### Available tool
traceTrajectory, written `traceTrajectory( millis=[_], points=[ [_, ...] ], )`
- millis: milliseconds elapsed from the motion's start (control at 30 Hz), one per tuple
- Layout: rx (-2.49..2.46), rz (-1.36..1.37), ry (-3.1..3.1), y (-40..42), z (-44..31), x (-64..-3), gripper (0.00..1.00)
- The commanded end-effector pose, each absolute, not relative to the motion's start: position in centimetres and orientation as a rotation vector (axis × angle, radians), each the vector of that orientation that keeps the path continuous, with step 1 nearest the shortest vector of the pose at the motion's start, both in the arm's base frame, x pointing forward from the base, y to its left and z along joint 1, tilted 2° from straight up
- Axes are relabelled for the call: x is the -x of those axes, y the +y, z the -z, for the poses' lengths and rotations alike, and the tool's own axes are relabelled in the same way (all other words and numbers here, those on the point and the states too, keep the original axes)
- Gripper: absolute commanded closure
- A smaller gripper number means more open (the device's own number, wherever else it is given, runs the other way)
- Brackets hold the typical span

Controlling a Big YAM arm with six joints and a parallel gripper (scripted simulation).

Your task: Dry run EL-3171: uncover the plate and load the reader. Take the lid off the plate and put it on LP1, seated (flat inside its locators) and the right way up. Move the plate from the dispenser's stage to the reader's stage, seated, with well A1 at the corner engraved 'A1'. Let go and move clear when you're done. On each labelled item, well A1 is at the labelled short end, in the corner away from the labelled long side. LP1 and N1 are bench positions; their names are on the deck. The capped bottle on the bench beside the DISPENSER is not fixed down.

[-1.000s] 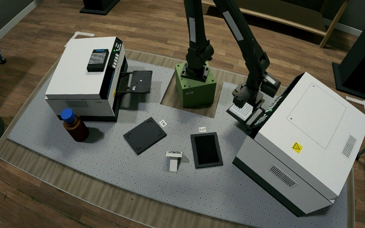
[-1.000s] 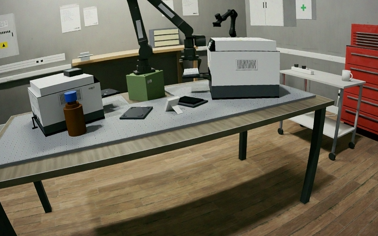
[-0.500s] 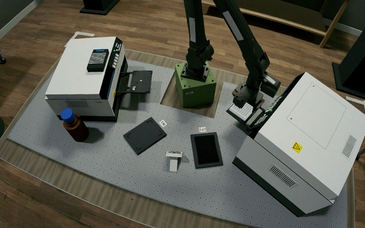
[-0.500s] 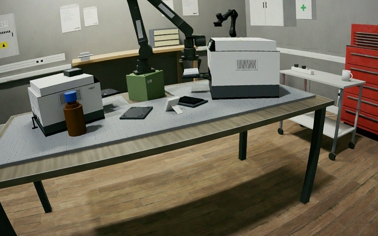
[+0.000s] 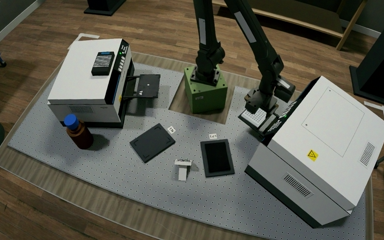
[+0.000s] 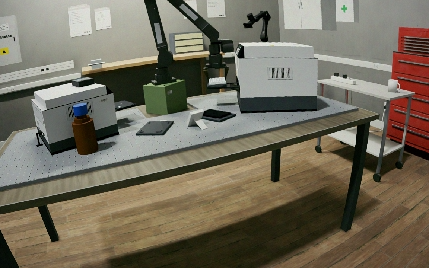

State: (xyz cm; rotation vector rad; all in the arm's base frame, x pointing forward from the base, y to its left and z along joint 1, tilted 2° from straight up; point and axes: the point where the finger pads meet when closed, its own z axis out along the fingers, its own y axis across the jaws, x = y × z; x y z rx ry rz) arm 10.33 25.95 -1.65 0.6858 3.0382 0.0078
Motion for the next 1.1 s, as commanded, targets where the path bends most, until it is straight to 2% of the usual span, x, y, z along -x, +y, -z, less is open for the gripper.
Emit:
traceTrajectory(
  millis=[0, 1067],
  points=[
    [-0.685, -0.060, 3.032, 27.65, 1.16, -10.98, 0.14],
    [-0.685, -0.025, 3.035, 26.79, 2.08, -10.66, 0.14]
  ],
)
